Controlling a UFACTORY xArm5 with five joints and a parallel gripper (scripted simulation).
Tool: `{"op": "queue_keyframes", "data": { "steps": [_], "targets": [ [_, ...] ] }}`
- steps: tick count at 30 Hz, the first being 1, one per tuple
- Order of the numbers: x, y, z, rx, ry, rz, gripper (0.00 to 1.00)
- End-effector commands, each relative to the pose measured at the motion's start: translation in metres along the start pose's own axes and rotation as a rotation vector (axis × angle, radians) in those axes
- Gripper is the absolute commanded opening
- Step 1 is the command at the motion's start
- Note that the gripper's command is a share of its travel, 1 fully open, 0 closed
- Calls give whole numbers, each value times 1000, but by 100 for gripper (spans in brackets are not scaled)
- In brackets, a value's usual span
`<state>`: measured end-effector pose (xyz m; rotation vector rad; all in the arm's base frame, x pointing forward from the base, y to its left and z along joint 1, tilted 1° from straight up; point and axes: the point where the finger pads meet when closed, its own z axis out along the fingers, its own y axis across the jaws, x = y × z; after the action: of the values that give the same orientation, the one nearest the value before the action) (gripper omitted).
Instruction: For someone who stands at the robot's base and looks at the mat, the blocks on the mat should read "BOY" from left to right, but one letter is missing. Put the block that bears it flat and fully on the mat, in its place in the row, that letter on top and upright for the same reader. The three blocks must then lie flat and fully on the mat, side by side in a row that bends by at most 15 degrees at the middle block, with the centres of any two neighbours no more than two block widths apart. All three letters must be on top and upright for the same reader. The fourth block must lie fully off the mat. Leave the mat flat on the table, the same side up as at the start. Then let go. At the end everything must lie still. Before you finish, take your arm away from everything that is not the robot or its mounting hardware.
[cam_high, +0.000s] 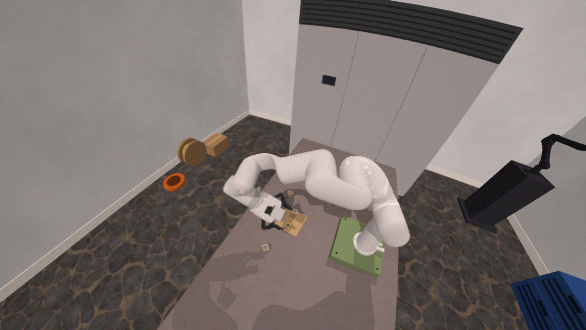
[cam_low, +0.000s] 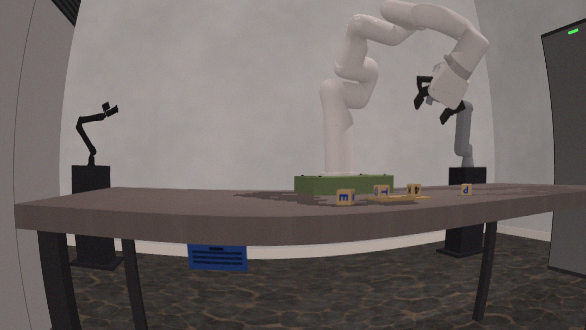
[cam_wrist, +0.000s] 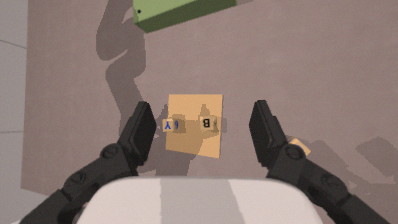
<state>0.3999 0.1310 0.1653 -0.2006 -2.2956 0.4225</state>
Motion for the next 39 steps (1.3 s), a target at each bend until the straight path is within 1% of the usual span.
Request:
{"op": "queue_keyframes", "data": {
  "steps": [1,18,20,23,26,28,29,31,32,34,35,37,38,39],
  "targets": [
    [0,0,-1,-2,-3,0,100],
    [0,0,-1,-2,-4,0,100],
    [-1,-1,-1,-8,-8,-3,100],
    [-8,-8,4,-41,-37,-19,100],
    [-22,-22,15,-105,-102,-49,100],
    [-22,-22,15,-105,-102,-49,100],
    [-27,-29,21,-132,-132,-62,100],
    [-27,-29,21,-132,-132,-62,100],
    [-33,-36,27,-159,-166,-75,100],
    [-33,-36,27,-159,-166,-75,100],
    [-38,-43,35,-187,-204,-88,100],
    [-38,-43,35,-187,-204,-88,100],
    [-42,-50,42,-209,-238,-99,100],
    [-43,-51,43,-214,-245,-101,100]
  ]
}}
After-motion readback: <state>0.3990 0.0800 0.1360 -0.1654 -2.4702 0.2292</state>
